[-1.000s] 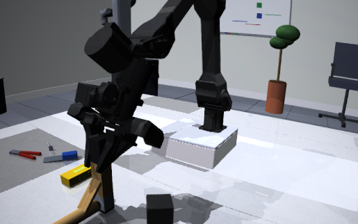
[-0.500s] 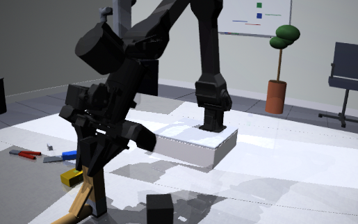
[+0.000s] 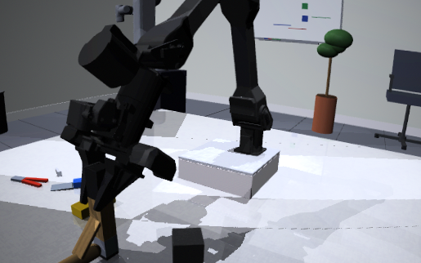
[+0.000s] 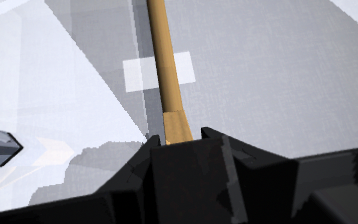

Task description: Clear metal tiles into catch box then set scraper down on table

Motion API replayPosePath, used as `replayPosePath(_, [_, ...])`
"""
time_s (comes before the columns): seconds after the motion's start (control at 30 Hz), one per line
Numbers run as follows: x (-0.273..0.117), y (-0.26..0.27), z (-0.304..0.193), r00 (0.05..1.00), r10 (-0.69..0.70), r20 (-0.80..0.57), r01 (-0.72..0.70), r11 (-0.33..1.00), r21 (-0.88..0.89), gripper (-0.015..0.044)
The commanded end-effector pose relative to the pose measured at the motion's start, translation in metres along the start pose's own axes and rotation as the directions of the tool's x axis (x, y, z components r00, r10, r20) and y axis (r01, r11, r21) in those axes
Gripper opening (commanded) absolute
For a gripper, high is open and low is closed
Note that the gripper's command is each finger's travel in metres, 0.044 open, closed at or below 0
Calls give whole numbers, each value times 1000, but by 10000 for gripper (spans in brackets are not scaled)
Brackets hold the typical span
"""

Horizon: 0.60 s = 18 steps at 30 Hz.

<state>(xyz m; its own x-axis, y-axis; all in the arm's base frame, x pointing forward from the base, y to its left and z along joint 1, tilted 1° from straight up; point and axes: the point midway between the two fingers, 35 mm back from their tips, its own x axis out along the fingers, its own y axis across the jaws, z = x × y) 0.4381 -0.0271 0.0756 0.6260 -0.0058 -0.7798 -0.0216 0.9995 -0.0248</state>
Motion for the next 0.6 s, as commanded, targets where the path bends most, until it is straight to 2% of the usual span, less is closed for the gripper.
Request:
replayPosePath(0.0, [2, 0, 9, 1000, -1, 11, 1, 1000, 1, 0])
replayPosePath(0.57, [13, -1, 27, 1000, -1, 13, 1, 1000, 1, 0])
